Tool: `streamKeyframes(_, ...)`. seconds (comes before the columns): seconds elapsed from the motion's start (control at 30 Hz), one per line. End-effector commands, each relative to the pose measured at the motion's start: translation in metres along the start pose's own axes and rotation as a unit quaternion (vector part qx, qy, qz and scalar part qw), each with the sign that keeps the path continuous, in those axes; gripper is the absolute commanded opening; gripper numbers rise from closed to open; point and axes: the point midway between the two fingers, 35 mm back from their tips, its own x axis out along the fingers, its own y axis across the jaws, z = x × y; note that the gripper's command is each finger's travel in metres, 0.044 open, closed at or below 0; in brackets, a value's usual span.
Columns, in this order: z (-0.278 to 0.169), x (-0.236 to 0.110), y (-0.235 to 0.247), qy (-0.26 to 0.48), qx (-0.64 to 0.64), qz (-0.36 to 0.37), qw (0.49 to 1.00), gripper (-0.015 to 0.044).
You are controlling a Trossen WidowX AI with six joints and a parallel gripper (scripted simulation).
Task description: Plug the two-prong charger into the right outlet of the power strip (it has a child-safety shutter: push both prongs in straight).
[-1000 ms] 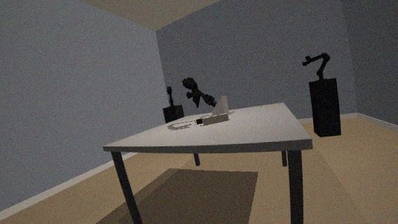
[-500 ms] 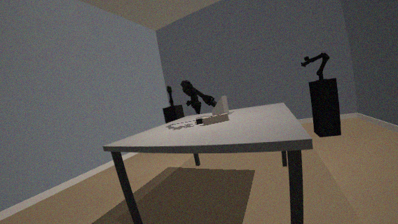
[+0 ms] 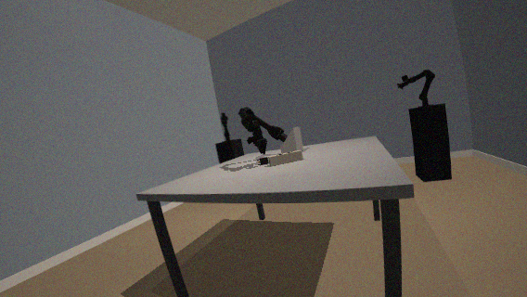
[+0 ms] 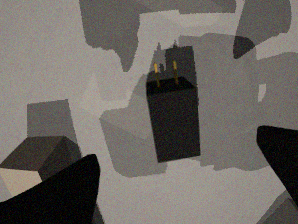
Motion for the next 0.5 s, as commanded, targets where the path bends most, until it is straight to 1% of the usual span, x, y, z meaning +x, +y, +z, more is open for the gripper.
streamKeyframes(0.0, -0.002, 0.010, -0.001, 0.004, -0.006, -0.006, 1.000, 0.0440)
streamKeyframes(0.47, 0.000, 0.029, 0.000, 0.004, -0.006, -0.006, 1.000, 0.0440)
